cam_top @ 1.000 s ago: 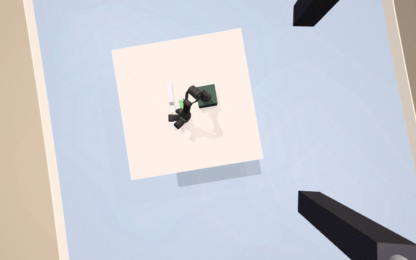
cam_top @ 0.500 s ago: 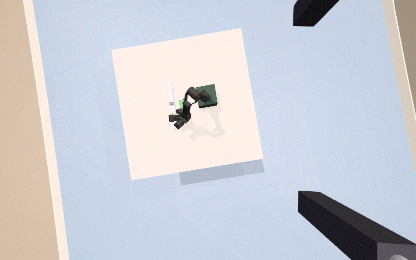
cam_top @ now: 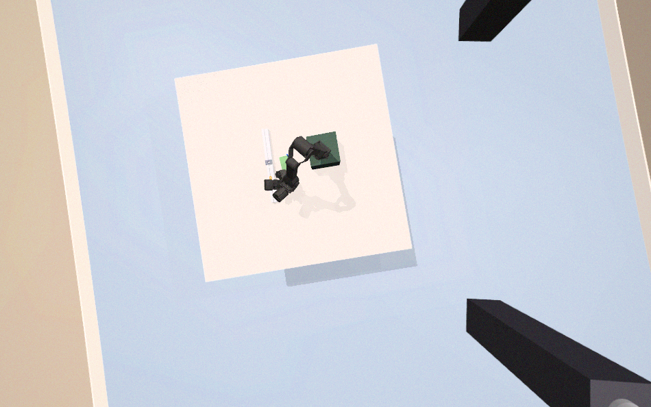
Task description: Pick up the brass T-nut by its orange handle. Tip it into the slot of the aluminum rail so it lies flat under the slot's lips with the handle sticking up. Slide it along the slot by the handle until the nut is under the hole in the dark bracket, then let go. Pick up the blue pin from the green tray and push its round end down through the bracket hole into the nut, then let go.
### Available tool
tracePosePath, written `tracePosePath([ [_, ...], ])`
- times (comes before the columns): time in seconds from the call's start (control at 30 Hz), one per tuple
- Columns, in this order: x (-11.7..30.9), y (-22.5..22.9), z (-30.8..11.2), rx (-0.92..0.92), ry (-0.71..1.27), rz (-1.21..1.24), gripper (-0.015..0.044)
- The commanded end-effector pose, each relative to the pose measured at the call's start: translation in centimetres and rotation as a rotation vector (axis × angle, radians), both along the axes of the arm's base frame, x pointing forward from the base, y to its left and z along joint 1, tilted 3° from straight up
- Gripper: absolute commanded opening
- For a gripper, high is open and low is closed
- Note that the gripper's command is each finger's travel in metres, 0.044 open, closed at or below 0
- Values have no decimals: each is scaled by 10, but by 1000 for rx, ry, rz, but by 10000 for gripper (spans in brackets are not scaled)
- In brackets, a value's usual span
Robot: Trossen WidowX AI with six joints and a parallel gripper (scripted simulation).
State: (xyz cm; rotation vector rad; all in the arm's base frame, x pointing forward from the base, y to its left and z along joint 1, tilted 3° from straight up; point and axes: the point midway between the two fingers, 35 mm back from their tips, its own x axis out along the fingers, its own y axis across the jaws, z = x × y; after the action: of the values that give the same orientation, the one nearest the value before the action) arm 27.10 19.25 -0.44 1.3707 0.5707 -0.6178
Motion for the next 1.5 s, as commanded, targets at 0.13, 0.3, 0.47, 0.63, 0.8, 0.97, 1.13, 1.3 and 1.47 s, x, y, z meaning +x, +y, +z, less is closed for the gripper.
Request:
tracePosePath([
  [0.13,1,-1,0,0,-1,-4,-150],
  [0.3,1,-1,0,-2,12,-3,-150],
  [0.47,2,-1,1,-5,27,-2,-150],
  [0.63,2,0,1,-8,41,-1,-150],
  [0.8,3,0,1,-10,55,-1,-150],
  [0.97,4,0,2,-13,68,0,-150],
  [1.13,4,1,2,-15,82,1,-150],
  [1.3,5,1,2,-18,95,2,-150],
  [1.47,5,1,3,-20,109,2,-150],
])
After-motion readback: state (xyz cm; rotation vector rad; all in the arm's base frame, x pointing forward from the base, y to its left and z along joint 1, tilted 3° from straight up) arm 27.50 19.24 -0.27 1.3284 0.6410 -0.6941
